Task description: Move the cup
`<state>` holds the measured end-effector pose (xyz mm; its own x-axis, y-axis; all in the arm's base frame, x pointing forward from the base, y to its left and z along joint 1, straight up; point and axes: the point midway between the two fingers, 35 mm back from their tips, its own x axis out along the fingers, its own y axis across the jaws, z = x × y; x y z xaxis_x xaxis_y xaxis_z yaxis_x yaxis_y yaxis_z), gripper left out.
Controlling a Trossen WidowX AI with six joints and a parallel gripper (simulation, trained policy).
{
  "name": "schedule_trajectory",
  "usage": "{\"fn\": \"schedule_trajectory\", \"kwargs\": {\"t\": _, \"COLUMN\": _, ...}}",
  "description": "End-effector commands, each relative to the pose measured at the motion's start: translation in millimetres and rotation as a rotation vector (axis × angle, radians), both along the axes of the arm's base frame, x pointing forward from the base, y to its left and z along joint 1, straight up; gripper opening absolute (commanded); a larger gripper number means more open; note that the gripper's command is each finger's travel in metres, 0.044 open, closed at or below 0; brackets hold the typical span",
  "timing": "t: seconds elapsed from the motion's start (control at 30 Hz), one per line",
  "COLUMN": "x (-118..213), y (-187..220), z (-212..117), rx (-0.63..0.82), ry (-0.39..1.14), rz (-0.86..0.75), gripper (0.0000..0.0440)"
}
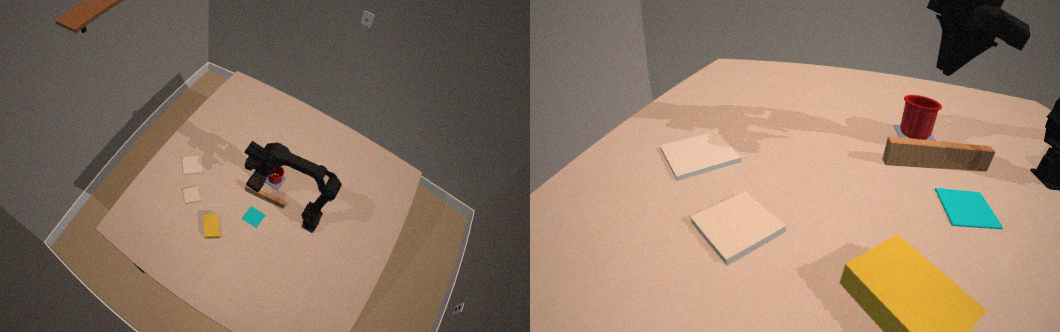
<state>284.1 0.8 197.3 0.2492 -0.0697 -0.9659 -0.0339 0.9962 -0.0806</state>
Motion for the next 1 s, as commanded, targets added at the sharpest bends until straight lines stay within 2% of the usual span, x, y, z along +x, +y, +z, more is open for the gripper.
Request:
{"fn": "schedule_trajectory", "kwargs": {"t": 0.0, "x": -1.7, "y": -6.0, "z": -3.6, "rx": -0.015, "ry": 0.049, "rz": 0.010, "gripper": 0.0109}}
{"fn": "schedule_trajectory", "kwargs": {"t": 0.43, "x": -12.7, "y": -30.8, "z": -23.5, "rx": -0.043, "ry": 0.219, "rz": 0.045, "gripper": 0.0117}}
{"fn": "schedule_trajectory", "kwargs": {"t": 0.97, "x": -17.4, "y": -58.9, "z": -60.3, "rx": -0.049, "ry": 0.323, "rz": 0.082, "gripper": 0.0146}}
